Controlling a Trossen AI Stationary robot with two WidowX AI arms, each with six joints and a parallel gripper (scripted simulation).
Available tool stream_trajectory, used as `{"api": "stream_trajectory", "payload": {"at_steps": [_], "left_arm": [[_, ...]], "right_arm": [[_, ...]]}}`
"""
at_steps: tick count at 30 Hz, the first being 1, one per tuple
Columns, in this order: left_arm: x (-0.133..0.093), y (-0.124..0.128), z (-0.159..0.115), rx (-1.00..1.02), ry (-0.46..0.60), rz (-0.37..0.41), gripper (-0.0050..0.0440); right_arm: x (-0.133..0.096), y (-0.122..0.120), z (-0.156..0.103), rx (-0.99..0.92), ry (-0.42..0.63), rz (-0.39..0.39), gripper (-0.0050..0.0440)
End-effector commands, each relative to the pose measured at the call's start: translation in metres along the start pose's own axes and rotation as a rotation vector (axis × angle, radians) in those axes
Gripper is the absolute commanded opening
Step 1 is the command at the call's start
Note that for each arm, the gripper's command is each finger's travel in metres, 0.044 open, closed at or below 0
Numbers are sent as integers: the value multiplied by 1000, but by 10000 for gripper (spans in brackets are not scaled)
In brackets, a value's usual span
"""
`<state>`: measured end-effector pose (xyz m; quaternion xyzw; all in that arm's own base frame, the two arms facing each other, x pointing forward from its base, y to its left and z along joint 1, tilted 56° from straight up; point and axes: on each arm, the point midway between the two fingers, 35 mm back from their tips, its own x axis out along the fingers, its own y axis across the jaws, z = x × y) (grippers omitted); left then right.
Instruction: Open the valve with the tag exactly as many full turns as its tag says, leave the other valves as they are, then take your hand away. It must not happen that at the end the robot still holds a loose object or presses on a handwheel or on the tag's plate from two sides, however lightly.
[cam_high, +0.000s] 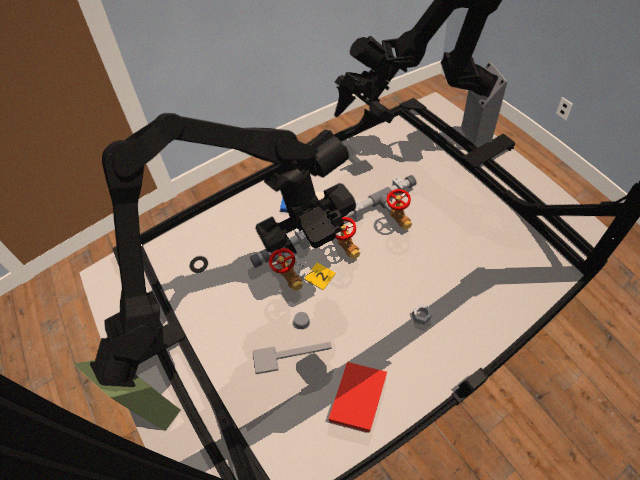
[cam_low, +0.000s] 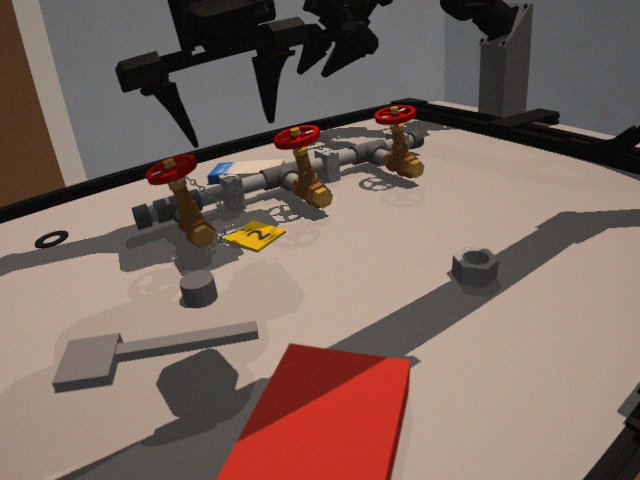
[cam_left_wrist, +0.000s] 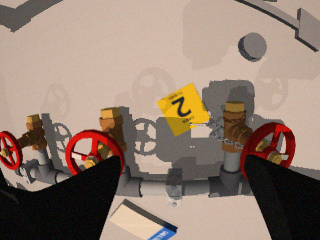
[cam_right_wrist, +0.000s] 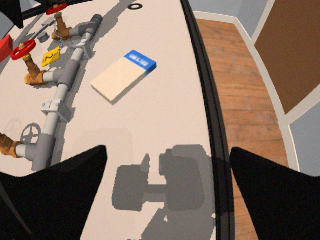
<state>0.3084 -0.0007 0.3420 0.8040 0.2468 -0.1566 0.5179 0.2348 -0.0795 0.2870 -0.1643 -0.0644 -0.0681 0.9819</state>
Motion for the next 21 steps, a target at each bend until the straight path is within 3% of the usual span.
{"api": "stream_trajectory", "payload": {"at_steps": [1, 6, 11, 21], "left_arm": [[-7, -30, -3, -256, 19, 30, 400], [-10, -65, -4, -582, 35, 69, 400], [-11, -76, -3, -677, 38, 82, 400], [-11, -76, -3, -683, 38, 82, 400]], "right_arm": [[0, 0, 0, 0, 0, 0, 400], [0, 0, 0, 0, 0, 0, 400], [0, 0, 0, 0, 0, 0, 400], [0, 0, 0, 0, 0, 0, 400]]}}
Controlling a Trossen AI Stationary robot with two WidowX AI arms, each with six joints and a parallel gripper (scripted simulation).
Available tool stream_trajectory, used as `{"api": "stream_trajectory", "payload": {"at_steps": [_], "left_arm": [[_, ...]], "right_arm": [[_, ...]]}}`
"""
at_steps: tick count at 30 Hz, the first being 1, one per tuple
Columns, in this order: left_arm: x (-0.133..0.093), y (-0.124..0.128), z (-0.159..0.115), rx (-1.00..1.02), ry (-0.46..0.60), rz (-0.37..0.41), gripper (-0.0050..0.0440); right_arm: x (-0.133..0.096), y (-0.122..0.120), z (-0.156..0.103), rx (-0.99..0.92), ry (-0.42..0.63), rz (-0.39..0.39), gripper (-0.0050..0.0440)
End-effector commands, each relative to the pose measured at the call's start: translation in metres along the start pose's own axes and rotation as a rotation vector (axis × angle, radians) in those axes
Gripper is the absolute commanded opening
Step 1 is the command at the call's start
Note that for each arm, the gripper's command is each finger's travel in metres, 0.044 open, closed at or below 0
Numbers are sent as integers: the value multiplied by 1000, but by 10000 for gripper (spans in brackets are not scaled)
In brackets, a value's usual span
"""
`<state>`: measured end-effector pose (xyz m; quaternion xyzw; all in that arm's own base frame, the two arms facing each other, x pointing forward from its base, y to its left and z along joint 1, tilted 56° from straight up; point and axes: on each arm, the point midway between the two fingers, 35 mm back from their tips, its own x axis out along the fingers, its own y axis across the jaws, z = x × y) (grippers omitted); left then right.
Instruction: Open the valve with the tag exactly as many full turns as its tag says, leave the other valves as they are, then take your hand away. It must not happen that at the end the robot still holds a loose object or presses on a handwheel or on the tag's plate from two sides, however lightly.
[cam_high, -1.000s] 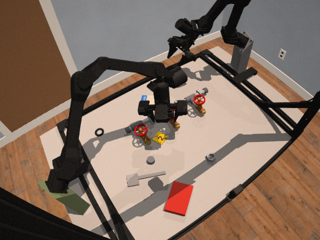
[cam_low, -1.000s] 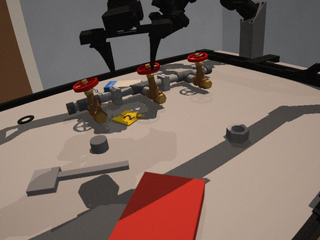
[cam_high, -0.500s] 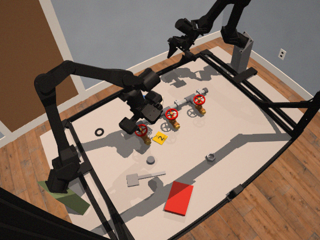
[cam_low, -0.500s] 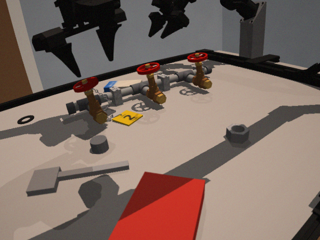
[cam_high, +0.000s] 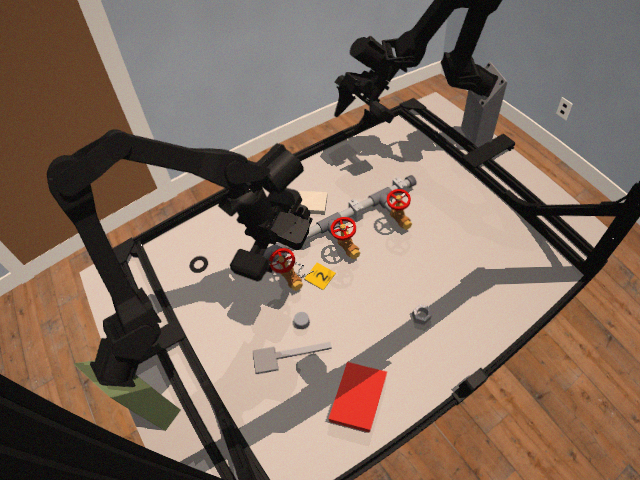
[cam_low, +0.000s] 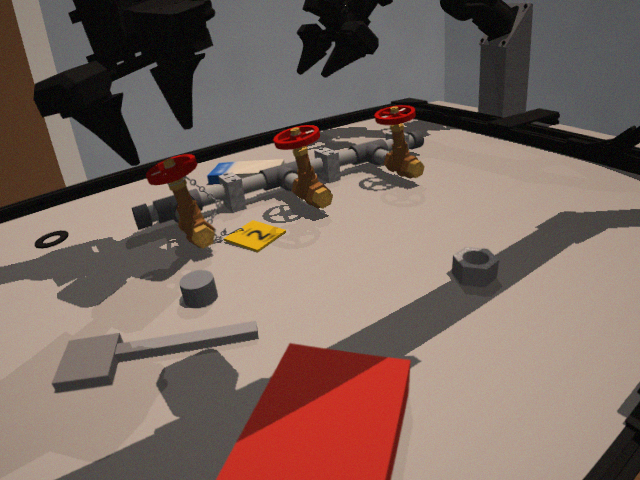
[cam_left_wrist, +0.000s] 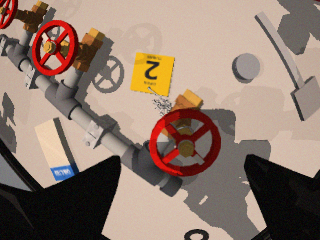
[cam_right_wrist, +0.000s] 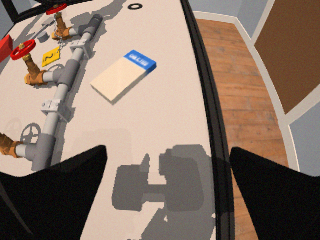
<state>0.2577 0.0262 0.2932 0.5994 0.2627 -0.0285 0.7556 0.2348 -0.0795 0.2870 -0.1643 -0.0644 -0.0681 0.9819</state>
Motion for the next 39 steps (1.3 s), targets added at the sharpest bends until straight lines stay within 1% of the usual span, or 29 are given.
{"api": "stream_trajectory", "payload": {"at_steps": [1, 8, 36, 39], "left_arm": [[0, -2, 0, -8, -3, -1, 400], [3, -2, 0, -7, -3, -1, 400], [45, -2, 2, -6, 0, -5, 400], [46, -2, 2, -6, 0, -5, 400]], "right_arm": [[0, 0, 0, 0, 0, 0, 400], [0, 0, 0, 0, 0, 0, 400], [0, 0, 0, 0, 0, 0, 400], [0, 0, 0, 0, 0, 0, 400]]}}
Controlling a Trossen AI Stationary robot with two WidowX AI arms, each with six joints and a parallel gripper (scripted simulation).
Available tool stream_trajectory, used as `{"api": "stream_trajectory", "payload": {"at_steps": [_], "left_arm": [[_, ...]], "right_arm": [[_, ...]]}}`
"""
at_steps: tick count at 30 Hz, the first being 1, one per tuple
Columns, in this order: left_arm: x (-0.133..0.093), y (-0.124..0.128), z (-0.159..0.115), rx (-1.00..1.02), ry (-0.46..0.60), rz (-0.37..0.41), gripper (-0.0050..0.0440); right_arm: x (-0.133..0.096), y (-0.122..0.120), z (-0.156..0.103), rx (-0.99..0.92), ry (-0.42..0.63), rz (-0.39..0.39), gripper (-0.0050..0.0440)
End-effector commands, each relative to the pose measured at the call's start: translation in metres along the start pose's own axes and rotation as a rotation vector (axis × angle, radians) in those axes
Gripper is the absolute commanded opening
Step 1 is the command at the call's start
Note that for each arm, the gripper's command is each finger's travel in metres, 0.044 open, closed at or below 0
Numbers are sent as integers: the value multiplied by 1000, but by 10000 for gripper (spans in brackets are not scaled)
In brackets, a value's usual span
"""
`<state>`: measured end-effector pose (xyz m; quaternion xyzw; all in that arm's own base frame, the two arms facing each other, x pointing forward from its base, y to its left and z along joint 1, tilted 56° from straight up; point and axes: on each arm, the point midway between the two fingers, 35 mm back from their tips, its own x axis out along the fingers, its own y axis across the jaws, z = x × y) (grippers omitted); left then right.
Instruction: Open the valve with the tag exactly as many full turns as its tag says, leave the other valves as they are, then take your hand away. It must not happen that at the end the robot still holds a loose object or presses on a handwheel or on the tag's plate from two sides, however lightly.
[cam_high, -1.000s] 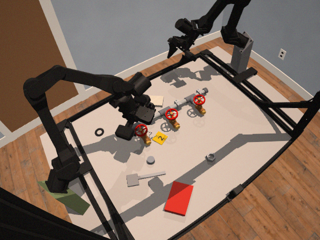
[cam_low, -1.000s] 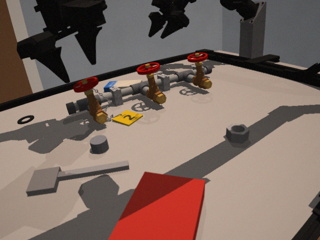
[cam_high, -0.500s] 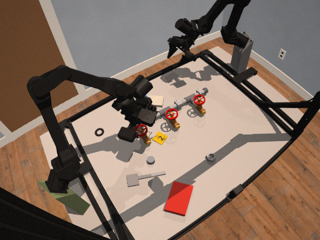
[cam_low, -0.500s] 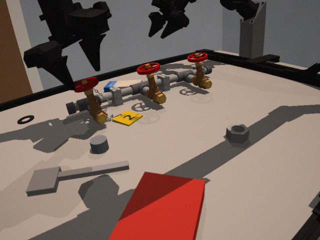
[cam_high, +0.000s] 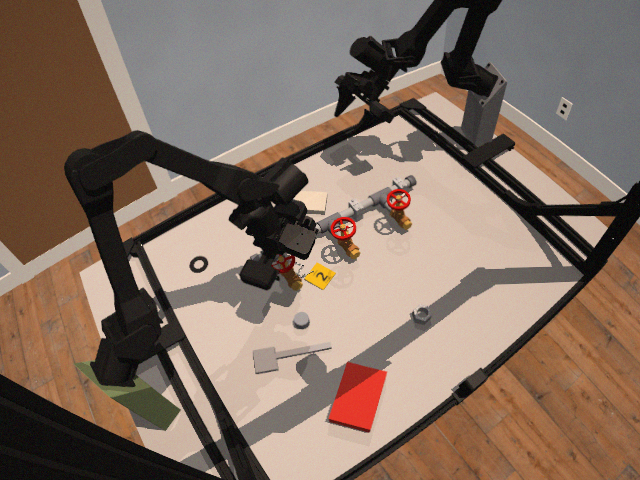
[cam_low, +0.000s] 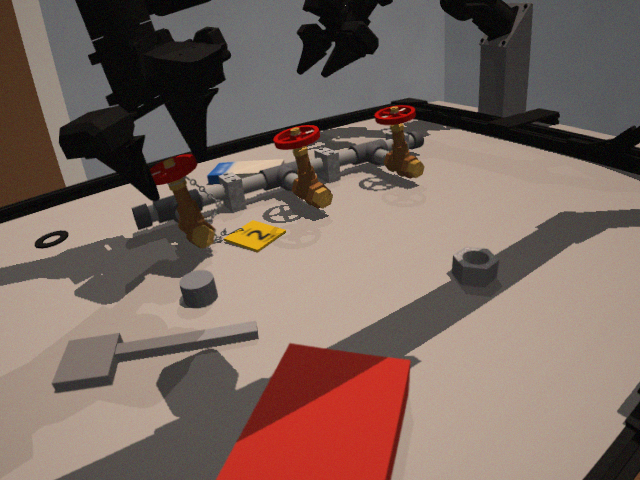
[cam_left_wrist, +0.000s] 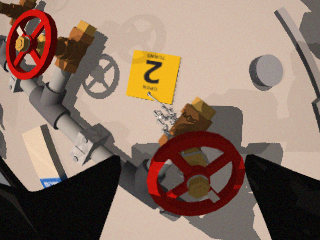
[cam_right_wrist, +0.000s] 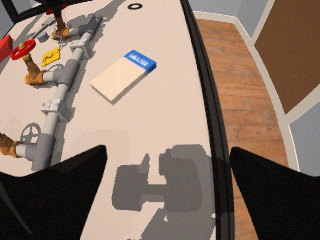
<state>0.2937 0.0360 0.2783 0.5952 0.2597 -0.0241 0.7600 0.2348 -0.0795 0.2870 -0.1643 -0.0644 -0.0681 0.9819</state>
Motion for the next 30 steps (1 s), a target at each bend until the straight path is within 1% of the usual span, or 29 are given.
{"api": "stream_trajectory", "payload": {"at_steps": [1, 9, 30], "left_arm": [[8, -4, 0, 8, 2, -13, 400], [20, -5, -2, 9, 3, -13, 400], [20, -5, -2, 9, 3, -13, 400]], "right_arm": [[0, 0, 0, 0, 0, 0, 400], [0, 0, 0, 0, 0, 0, 400], [0, 0, 0, 0, 0, 0, 400]]}}
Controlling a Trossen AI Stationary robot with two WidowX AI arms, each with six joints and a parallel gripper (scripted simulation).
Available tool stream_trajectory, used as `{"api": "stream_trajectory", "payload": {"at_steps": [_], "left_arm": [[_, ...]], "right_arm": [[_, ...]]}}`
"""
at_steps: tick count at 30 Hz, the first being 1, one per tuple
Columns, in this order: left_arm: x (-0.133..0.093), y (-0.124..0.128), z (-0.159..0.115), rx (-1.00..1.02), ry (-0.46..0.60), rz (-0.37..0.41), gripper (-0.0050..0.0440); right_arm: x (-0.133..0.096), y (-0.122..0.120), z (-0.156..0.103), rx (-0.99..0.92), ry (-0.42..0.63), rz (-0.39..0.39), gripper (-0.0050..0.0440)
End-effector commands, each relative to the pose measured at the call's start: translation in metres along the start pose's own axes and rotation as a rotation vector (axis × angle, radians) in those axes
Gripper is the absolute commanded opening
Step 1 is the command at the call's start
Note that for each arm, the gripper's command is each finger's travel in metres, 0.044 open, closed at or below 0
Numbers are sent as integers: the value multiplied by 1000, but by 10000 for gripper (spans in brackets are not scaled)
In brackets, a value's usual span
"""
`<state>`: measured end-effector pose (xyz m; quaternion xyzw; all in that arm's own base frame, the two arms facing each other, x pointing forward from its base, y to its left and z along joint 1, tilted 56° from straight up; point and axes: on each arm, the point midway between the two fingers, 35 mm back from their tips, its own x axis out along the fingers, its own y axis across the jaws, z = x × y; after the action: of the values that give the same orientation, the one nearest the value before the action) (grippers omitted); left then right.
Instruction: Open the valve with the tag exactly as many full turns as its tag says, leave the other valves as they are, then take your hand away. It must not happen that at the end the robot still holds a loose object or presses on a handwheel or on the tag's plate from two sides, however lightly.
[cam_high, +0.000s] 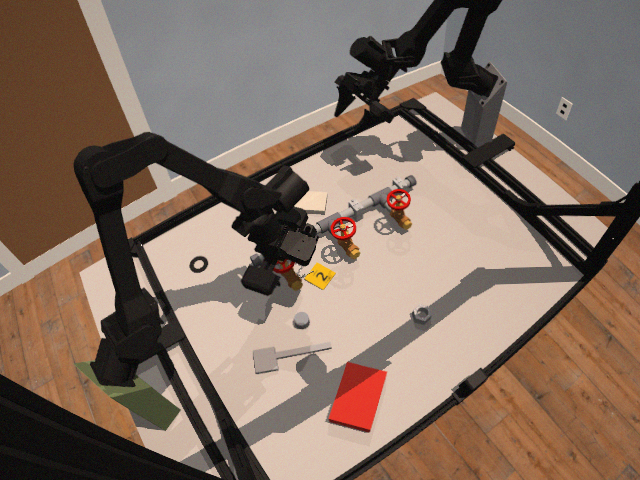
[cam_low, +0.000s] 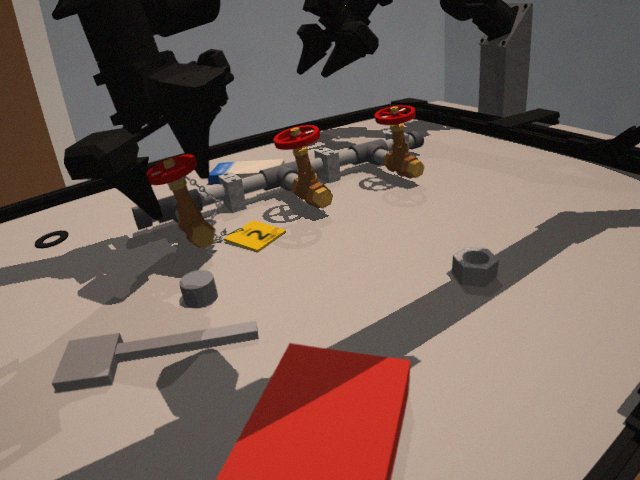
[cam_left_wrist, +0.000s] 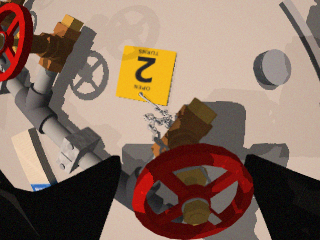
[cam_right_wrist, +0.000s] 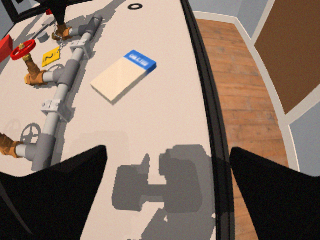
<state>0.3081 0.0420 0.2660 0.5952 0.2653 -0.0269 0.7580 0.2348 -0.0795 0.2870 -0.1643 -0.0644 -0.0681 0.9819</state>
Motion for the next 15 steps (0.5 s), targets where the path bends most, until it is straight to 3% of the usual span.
{"api": "stream_trajectory", "payload": {"at_steps": [1, 3, 12, 15], "left_arm": [[1, -1, 0, 5, -3, -2, 400], [1, -1, 0, 5, -3, -2, 400], [1, -1, 0, 5, -3, -2, 184], [1, -1, 0, 5, -3, -2, 184]], "right_arm": [[0, 0, 0, 0, 0, 0, 400], [0, 0, 0, 0, 0, 0, 400], [0, 0, 0, 0, 0, 0, 400], [0, 0, 0, 0, 0, 0, 400]]}}
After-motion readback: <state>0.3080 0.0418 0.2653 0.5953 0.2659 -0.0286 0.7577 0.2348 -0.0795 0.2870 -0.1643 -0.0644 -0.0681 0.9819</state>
